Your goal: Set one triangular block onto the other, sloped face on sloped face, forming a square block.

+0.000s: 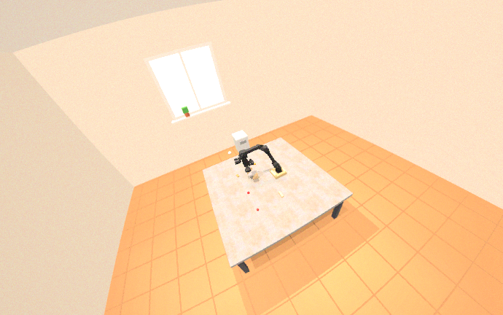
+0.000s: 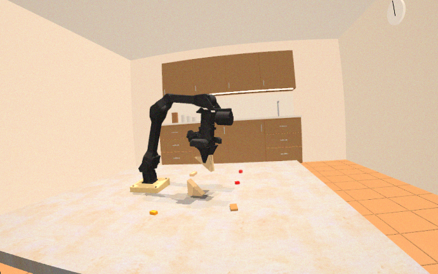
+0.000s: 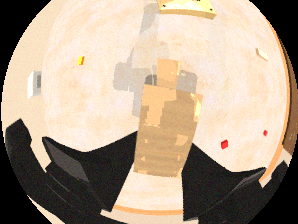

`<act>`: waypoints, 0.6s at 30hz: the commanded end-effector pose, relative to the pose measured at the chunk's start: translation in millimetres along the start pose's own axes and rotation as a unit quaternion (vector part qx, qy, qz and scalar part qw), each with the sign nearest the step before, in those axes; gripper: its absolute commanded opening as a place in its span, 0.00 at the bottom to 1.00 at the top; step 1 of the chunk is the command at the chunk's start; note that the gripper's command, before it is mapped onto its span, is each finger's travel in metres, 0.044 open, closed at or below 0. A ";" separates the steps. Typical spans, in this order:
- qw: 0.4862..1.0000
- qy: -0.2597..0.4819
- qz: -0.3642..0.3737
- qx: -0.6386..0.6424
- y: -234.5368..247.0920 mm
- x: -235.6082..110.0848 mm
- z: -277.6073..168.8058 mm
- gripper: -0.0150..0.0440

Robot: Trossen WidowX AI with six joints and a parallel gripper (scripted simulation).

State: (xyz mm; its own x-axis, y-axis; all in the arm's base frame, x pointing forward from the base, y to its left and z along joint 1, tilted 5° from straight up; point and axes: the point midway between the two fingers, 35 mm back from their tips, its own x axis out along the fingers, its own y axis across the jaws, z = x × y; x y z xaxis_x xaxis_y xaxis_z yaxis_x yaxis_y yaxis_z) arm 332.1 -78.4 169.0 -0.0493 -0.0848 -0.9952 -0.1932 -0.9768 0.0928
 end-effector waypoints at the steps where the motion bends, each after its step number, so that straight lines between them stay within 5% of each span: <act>1: 1.000 0.002 0.003 -0.001 1.1 12.4 4.0 0.25; 18: 1.000 0.001 0.005 0.003 0.8 56.8 20.6 0.25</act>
State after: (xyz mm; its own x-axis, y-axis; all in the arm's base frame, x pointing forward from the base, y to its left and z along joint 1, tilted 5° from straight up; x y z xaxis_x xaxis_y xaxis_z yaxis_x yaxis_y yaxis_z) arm 312.4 -79.3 118.6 -0.0579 -0.0892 -0.9943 -0.2026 -0.9742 0.0992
